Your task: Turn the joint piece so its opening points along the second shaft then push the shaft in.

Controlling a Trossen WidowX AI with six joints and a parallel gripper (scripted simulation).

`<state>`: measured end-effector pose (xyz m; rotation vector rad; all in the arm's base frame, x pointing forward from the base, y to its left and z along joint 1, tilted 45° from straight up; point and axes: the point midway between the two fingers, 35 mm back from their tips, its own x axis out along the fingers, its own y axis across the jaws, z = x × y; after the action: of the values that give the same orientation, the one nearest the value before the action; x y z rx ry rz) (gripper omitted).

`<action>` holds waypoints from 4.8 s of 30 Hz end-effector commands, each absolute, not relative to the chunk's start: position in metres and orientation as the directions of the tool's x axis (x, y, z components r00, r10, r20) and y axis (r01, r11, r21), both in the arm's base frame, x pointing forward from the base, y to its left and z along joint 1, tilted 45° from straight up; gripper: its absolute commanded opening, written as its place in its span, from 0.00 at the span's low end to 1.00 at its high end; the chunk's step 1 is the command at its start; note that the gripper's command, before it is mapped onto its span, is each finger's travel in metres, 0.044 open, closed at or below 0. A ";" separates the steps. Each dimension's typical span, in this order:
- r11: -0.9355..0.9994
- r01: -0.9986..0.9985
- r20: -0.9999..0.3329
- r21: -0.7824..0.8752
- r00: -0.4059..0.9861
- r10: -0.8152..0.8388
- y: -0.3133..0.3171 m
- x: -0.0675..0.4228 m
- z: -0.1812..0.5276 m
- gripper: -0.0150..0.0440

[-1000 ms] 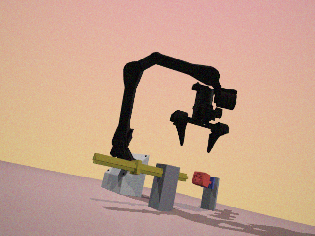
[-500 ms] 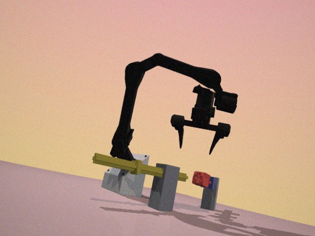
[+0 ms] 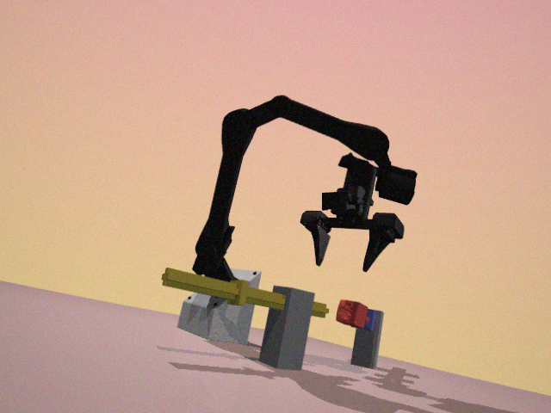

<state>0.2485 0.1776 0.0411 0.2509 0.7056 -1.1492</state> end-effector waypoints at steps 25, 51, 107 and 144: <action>0.353 0.932 -0.613 -0.081 0.232 -0.755 0.122 0.265 -0.017 1.00; 0.353 0.932 -0.615 -0.080 0.232 -0.754 0.140 0.254 -0.063 1.00; 0.353 0.932 -0.614 -0.080 0.232 -0.754 0.132 0.256 -0.070 0.56; 0.353 0.932 -0.614 -0.080 0.232 -0.754 0.132 0.256 -0.070 0.56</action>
<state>0.2563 0.1327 -0.0700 0.3382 0.6287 -1.1898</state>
